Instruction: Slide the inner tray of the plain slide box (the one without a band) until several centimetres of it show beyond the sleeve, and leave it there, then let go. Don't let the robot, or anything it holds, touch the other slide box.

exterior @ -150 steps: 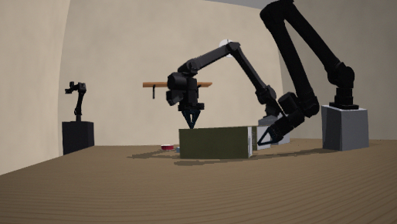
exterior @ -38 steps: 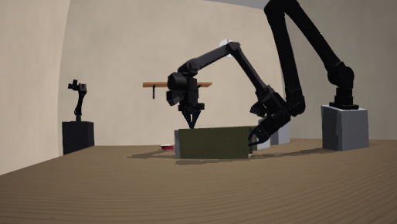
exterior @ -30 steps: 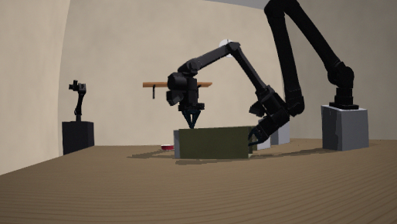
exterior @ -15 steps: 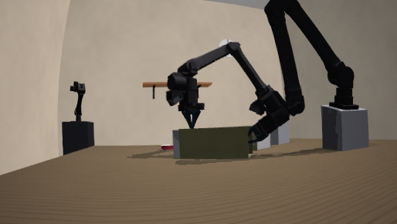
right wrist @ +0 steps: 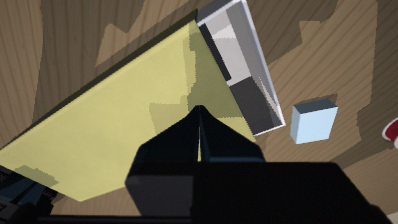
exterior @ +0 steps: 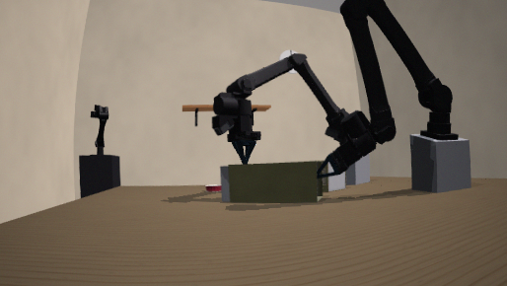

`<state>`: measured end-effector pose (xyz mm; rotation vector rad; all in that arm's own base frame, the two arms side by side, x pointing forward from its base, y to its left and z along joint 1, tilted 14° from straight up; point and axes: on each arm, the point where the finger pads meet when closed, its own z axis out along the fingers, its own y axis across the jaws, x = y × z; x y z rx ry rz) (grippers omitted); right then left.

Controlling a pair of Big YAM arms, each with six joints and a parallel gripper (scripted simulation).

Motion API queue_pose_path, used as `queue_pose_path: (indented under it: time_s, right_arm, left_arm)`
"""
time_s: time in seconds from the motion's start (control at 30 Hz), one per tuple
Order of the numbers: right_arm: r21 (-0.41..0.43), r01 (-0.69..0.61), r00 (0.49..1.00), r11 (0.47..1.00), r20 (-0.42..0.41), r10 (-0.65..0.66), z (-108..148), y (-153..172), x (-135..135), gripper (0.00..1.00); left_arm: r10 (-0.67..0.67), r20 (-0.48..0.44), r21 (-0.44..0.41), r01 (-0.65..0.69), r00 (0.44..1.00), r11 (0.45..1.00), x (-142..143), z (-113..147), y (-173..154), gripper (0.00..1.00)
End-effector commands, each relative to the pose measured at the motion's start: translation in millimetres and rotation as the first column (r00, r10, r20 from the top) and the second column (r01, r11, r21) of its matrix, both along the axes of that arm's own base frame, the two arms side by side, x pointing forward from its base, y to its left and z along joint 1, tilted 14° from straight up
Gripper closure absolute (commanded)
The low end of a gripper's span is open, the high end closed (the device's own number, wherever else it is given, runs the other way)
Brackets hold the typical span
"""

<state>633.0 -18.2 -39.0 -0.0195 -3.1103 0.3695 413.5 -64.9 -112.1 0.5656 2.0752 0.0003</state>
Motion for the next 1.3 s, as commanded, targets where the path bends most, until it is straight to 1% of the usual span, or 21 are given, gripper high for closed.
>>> queue_pose_path:
  time_s: [0.0,0.17,0.2,0.3,0.37,0.4,0.47,0.5,0.63,0.73,0.77,0.87,0.93,1.27]
  right_arm:
    - [-0.004,0.035,0.993,0.999,-0.108,-0.035,-60,-21,-18,1.00]
    - [-0.004,0.035,0.993,0.999,-0.108,-0.035,-60,-21,-18,1.00]
    - [-0.004,0.035,0.993,0.999,-0.108,-0.035,-60,-21,-18,1.00]
    - [-0.004,0.035,0.993,0.999,-0.108,-0.035,-60,-21,-18,1.00]
    - [-0.004,0.035,0.993,0.999,-0.108,-0.035,-60,-21,-18,1.00]
    - [-0.004,0.035,0.993,0.999,-0.108,-0.035,-60,-21,-18,1.00]
    - [-0.004,0.035,0.993,0.999,-0.108,-0.035,-60,-21,-18,1.00]
    - [-0.004,0.035,0.994,0.999,-0.106,-0.035,-60,-21,-18,1.00]
    - [-0.004,0.035,0.993,0.999,-0.108,-0.035,-60,-21,-18,1.00]
    - [-0.004,0.035,0.993,0.999,-0.108,-0.035,-60,-21,-18,1.00]
    - [-0.004,0.035,0.993,0.999,-0.108,-0.035,-60,-21,-18,1.00]
    - [-0.004,0.035,0.993,0.999,-0.108,-0.035,-60,-21,-18,1.00]
    - [-0.004,0.035,0.993,0.999,-0.108,-0.035,-60,-21,-18,1.00]
    - [-0.004,0.035,0.993,0.999,-0.108,-0.035,-60,-21,-18,1.00]
  left_arm:
    - [0.000,0.044,0.007,0.000,0.999,1.000,-1,16,6,1.00]
    - [-0.002,0.040,0.008,0.001,0.999,1.000,-11,17,8,1.00]
    - [-0.002,0.051,0.007,0.001,0.999,1.000,-11,22,8,1.00]
    - [-0.003,0.054,0.007,0.002,0.999,1.000,-16,26,9,1.00]
    - [-0.003,0.050,0.007,0.003,0.999,1.000,-20,26,10,1.00]
    - [-0.003,0.029,0.007,0.003,1.000,1.000,-24,19,10,1.00]
    - [-0.003,0.029,0.007,0.003,1.000,1.000,-24,19,10,1.00]
    - [-0.003,0.057,0.007,0.003,0.998,1.000,-23,30,11,1.00]
    - [-0.004,0.063,0.006,0.004,0.998,1.000,-29,35,13,1.00]
    - [-0.005,0.044,0.007,0.005,0.999,1.000,-37,31,14,1.00]
    - [-0.003,0.020,0.005,0.003,1.000,1.000,-37,23,13,1.00]
    - [-0.002,0.032,0.003,0.001,0.999,1.000,-30,24,13,1.00]
    - [-0.003,0.017,0.003,0.003,1.000,1.000,-37,22,12,1.00]
    - [-0.004,0.016,0.004,0.003,1.000,1.000,-38,22,12,1.00]
